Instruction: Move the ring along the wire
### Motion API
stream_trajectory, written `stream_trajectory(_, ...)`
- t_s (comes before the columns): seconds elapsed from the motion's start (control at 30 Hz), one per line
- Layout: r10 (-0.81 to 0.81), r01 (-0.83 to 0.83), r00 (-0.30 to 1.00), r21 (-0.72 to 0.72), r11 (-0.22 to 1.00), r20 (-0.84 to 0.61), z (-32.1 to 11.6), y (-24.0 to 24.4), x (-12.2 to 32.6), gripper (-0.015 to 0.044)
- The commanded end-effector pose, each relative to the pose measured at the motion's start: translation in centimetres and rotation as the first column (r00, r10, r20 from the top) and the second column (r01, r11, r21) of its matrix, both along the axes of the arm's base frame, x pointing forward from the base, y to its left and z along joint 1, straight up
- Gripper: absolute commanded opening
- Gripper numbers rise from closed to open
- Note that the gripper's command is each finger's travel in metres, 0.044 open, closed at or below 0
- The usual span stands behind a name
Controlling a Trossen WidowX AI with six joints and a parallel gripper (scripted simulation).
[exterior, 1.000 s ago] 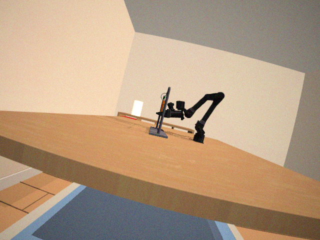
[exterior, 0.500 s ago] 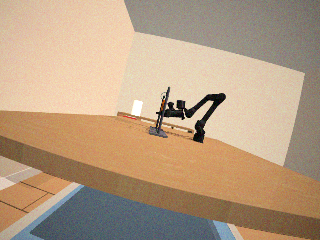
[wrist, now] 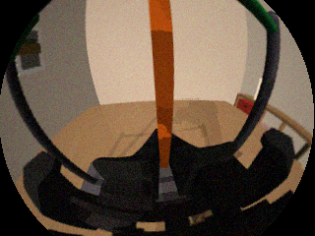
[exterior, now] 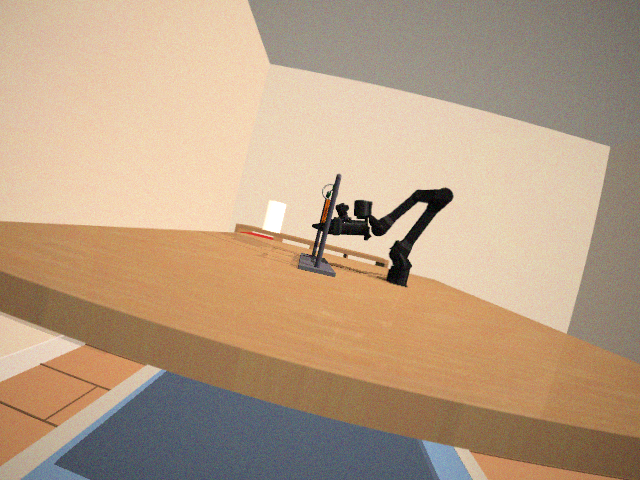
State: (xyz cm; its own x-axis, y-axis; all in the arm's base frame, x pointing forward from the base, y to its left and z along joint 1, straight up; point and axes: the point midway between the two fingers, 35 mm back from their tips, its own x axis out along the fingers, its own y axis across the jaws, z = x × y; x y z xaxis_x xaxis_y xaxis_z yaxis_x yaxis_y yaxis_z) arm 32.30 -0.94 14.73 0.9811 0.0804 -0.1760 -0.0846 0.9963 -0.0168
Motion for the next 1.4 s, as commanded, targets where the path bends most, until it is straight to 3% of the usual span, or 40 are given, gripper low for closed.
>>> stream_trajectory(0.0, 0.020, -0.020, 1.000, -0.010, 1.000, 0.004, 0.1, 0.3, 0.0, -0.0150)
stream_trajectory(0.67, 0.163, -0.163, 0.987, -0.007, 0.987, -0.002, 0.0, 2.4, -0.3, -0.0150)
stream_trajectory(1.37, 0.129, -0.125, 0.987, 0.048, 0.991, -0.090, 0.2, 4.8, -1.9, -0.0150)
